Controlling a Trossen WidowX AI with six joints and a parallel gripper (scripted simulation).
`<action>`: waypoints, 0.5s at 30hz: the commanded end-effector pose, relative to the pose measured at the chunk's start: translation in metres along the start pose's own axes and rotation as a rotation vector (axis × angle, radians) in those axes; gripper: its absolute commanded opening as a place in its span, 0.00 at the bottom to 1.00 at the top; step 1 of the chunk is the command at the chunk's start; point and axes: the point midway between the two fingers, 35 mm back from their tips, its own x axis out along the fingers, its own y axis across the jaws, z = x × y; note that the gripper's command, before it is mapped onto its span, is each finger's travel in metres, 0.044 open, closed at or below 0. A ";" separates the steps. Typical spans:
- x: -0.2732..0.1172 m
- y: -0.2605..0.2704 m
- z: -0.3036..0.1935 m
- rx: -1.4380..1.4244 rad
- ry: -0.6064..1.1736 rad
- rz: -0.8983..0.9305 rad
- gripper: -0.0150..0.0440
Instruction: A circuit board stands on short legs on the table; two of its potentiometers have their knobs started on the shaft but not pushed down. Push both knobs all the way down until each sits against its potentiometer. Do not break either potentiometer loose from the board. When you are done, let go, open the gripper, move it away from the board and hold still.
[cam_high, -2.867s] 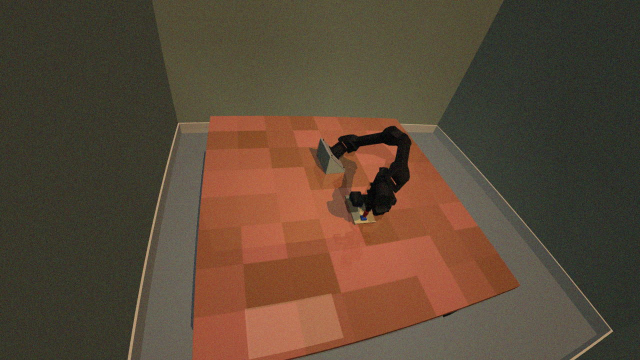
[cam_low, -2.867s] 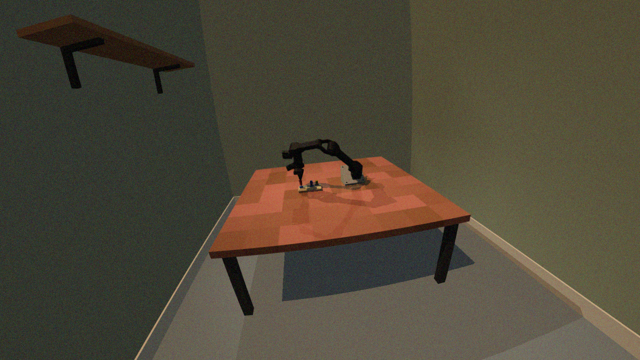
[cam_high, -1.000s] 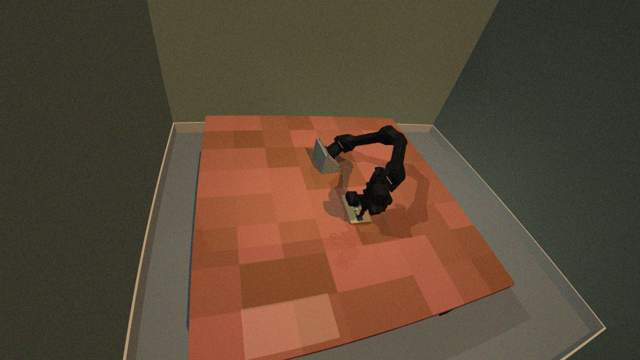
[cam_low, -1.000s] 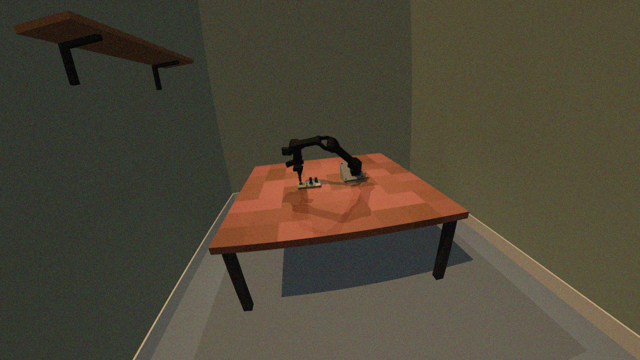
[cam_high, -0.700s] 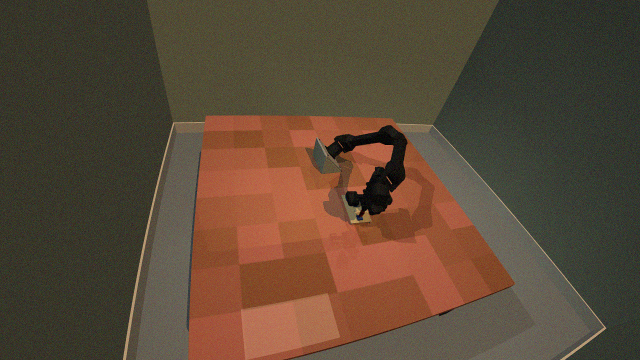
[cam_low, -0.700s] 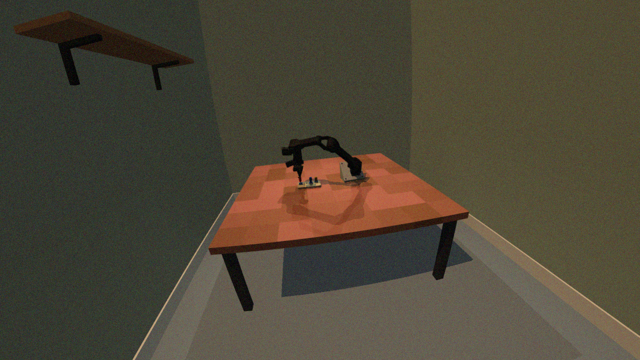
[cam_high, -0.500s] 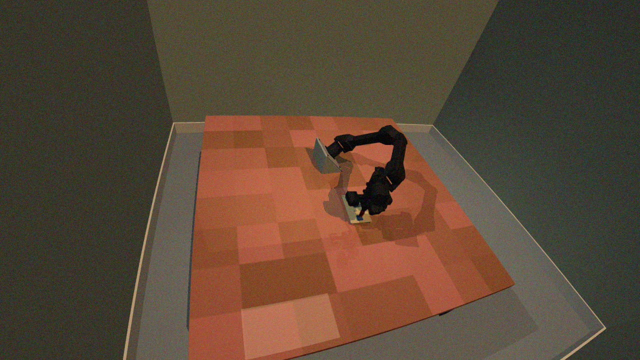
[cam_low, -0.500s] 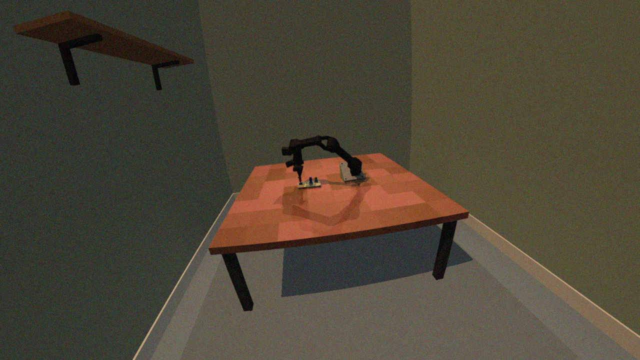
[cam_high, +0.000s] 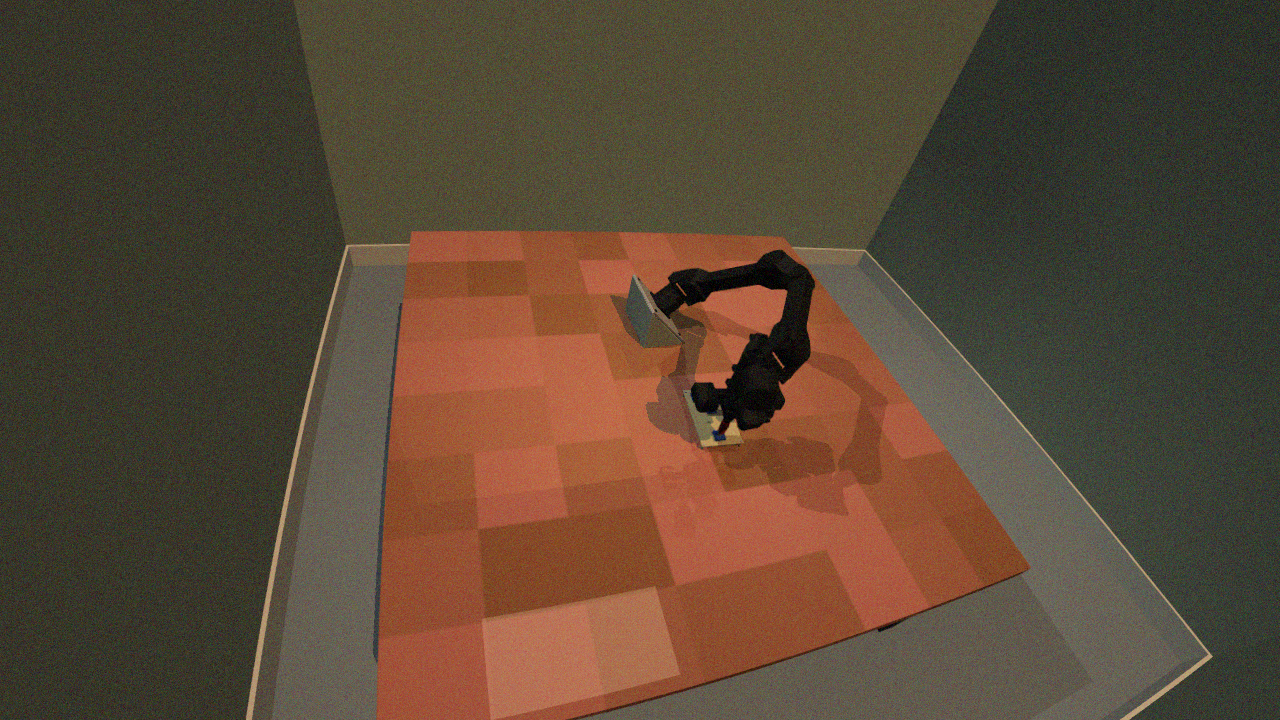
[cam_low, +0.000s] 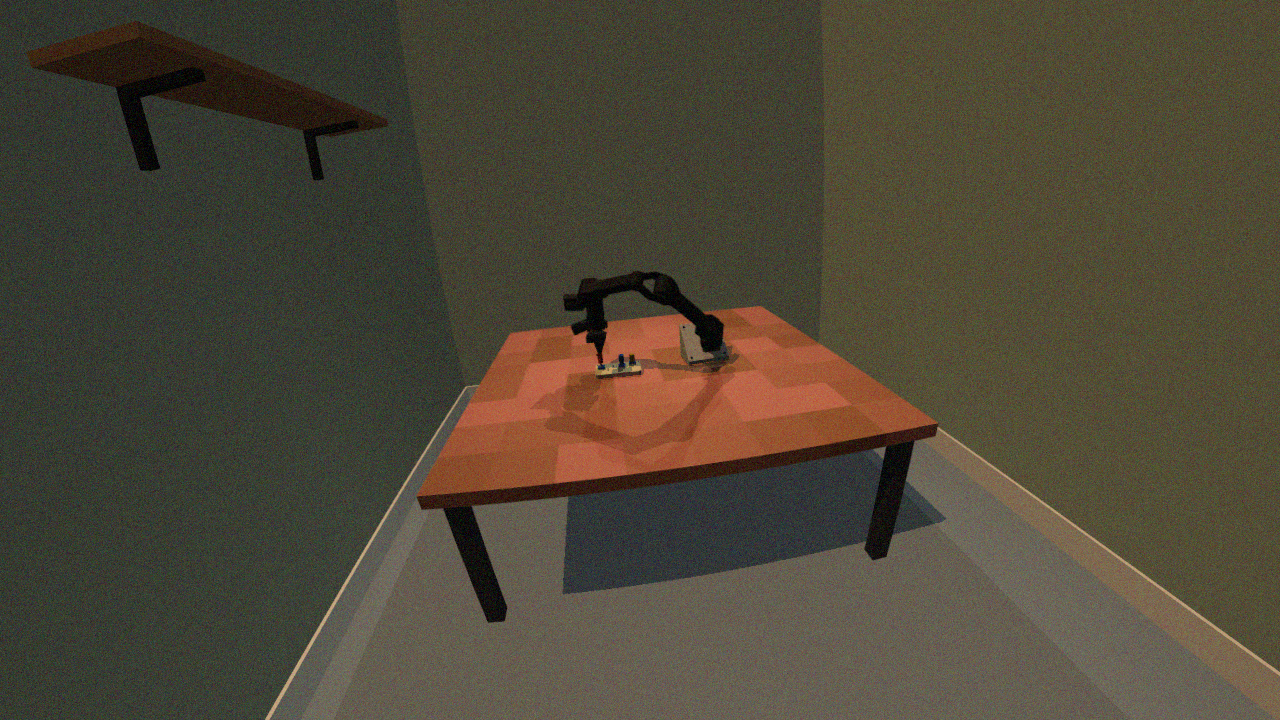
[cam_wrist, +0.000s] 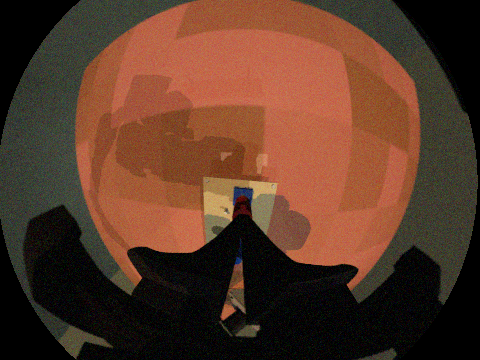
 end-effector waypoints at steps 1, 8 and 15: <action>0.006 0.002 0.001 -0.007 0.006 0.003 0.25; 0.008 0.002 0.001 -0.007 0.006 0.003 0.25; 0.008 0.002 0.001 -0.007 0.006 0.003 0.25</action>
